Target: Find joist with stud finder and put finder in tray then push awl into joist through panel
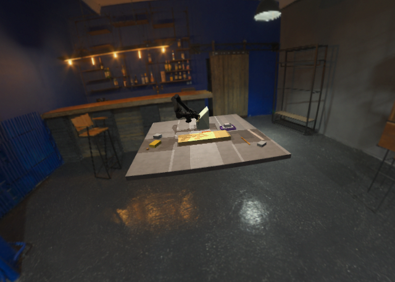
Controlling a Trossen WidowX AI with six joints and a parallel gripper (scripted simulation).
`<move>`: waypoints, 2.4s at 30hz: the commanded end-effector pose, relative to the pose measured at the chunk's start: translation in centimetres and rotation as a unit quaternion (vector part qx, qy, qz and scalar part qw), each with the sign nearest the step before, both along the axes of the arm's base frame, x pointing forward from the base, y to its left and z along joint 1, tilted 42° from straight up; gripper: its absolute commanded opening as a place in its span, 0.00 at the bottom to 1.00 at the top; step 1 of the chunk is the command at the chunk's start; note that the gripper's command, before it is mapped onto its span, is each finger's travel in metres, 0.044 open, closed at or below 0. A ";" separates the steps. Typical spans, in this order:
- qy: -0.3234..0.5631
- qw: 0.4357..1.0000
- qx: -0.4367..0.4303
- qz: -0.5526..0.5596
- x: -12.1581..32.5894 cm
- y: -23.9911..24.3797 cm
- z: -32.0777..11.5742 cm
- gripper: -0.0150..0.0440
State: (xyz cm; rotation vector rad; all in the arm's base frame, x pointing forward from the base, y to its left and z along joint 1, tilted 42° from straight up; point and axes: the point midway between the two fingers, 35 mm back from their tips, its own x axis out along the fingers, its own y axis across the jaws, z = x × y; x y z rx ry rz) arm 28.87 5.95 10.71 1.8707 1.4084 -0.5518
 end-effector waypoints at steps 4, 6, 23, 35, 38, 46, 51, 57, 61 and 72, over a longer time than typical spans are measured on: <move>0.023 0.999 0.018 0.021 1.5 1.3 -1.1 0.25; 0.030 0.999 0.021 0.027 1.9 1.6 -1.5 0.25; 0.090 0.992 0.050 0.074 4.8 5.1 -5.8 0.25; 0.131 0.983 0.065 0.110 5.9 7.9 -9.9 0.25; 0.144 0.980 0.070 0.115 6.0 8.6 -10.9 0.25; 0.155 0.978 0.075 0.118 6.2 9.1 -11.9 0.25; 0.155 0.978 0.074 0.118 6.2 8.9 -12.1 0.25; 0.155 0.978 0.074 0.118 6.2 8.5 -12.6 0.25; 0.155 0.978 0.074 0.117 6.3 8.2 -12.9 0.25; 0.155 0.978 0.073 0.117 6.3 7.4 -13.8 0.25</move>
